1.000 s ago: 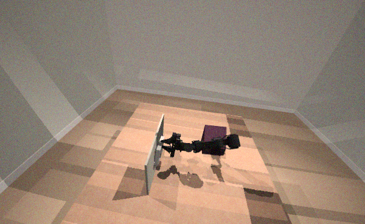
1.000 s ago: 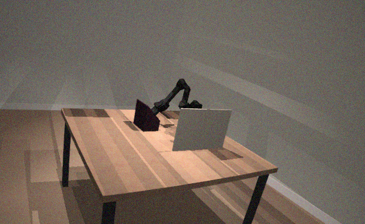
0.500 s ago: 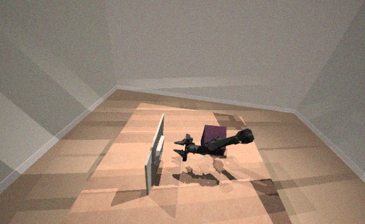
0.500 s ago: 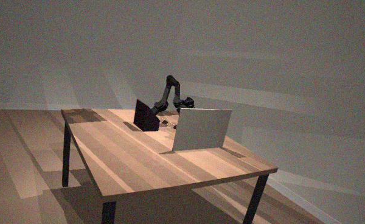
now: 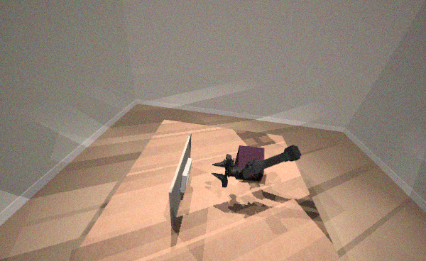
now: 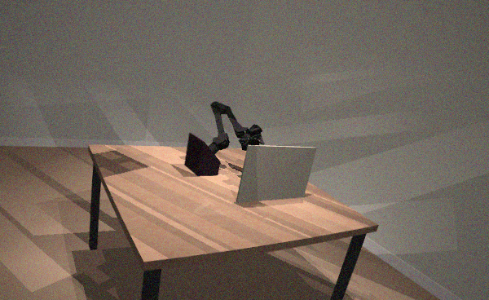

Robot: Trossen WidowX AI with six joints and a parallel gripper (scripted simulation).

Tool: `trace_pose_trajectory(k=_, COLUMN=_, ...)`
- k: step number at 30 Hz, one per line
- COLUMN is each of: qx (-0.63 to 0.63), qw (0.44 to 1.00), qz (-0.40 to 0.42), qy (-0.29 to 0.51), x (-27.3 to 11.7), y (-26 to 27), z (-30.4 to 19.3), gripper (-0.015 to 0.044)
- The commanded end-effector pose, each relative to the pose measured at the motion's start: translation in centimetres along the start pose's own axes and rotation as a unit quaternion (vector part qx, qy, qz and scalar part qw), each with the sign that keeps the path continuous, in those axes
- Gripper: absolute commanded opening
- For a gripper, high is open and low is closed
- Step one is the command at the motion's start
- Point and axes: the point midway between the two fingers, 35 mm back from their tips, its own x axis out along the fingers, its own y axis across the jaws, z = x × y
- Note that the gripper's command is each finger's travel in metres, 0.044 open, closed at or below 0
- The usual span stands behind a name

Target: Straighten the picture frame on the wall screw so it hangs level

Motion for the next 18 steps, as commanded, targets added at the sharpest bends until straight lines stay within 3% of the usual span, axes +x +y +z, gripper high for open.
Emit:
trace_pose_trajectory(k=1, qx=0.019, qw=1.0, qz=0.001, qy=-0.002, x=-2.1, y=0.8, z=0.5, gripper=0.026)
trace_pose_trajectory(k=7, qx=0.043, qw=0.999, qz=0.001, qy=-0.003, x=-4.7, y=1.6, z=1.7, gripper=0.026)
trace_pose_trajectory(k=18, qx=0.043, qw=0.999, qz=0.001, qy=-0.003, x=-4.8, y=1.6, z=1.7, gripper=0.026)
